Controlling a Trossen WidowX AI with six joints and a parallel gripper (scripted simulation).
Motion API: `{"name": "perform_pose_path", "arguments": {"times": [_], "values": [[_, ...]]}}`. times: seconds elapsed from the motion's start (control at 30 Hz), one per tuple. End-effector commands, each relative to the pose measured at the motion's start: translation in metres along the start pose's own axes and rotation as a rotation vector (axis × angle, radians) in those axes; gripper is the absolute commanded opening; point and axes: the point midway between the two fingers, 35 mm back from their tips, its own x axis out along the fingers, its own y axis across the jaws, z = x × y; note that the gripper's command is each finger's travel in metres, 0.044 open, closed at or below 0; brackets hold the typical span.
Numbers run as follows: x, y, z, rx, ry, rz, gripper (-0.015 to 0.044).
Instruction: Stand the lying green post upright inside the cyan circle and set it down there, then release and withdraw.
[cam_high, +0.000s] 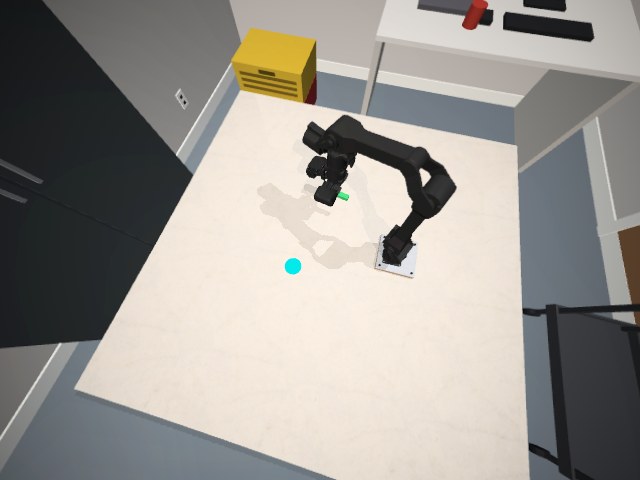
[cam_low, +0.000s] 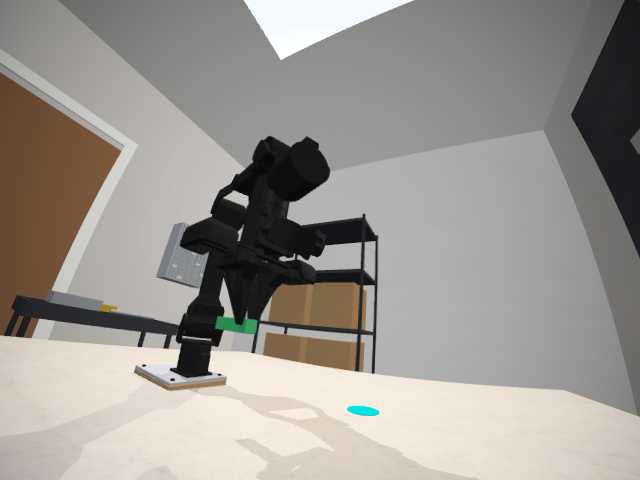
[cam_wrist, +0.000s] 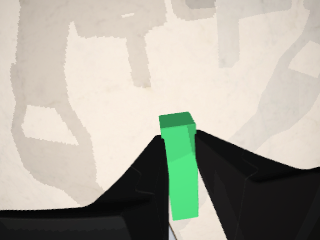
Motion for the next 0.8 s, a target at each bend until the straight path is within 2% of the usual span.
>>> {"name": "perform_pose_path", "arguments": {"times": [0.0,0.77], "values": [[0.0,0.009,0.006,-0.065,0.005,0.004,0.0023],[-0.006,0.068,0.034,-0.401,0.002,0.012,0.0023]]}}
